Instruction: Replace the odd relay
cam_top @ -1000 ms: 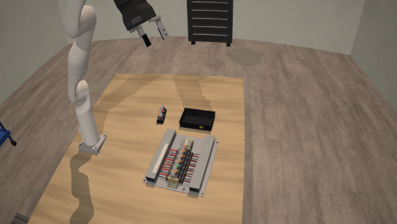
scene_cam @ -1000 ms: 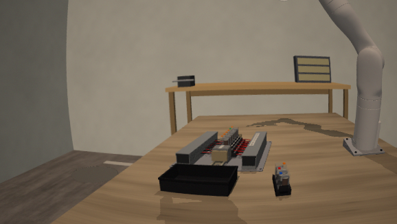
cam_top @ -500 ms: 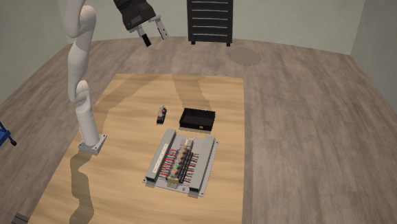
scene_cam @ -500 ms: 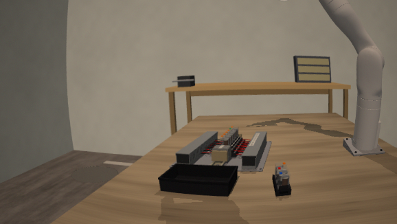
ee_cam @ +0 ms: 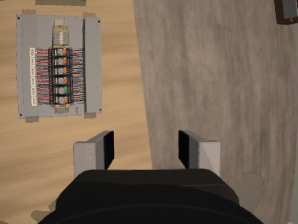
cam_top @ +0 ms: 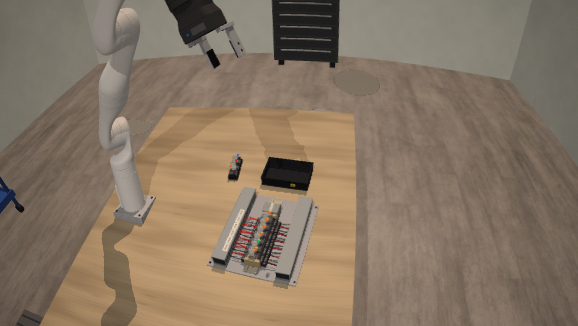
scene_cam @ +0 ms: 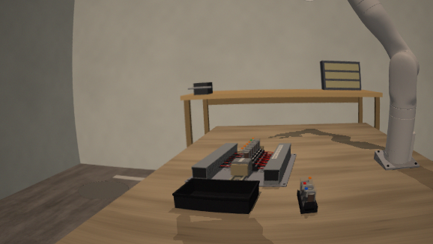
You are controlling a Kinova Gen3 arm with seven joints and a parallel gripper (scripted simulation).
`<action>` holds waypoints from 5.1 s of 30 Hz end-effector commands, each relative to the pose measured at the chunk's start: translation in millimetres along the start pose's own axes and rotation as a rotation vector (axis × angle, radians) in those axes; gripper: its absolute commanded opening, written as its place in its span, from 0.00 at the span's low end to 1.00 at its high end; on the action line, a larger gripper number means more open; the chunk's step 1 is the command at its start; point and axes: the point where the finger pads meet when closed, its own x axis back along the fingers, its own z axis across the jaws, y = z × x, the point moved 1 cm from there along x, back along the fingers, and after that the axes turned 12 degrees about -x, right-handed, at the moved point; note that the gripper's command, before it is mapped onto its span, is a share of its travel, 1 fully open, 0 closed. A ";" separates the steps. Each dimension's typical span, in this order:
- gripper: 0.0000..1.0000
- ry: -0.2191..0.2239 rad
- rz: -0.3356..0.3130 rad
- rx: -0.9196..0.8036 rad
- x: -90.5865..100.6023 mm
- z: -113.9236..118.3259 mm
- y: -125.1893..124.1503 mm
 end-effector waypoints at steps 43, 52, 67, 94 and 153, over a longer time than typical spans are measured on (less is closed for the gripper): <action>1.00 -0.226 0.005 0.012 -32.1 -13.5 -0.4; 1.00 -0.208 0.005 0.011 -45.9 -21.1 0.0; 1.00 -0.277 0.005 0.015 -72.8 -34.4 0.8; 1.00 -0.450 0.008 0.027 -133.5 -62.6 1.2; 1.00 -0.447 0.008 0.027 -307.4 -141.5 0.1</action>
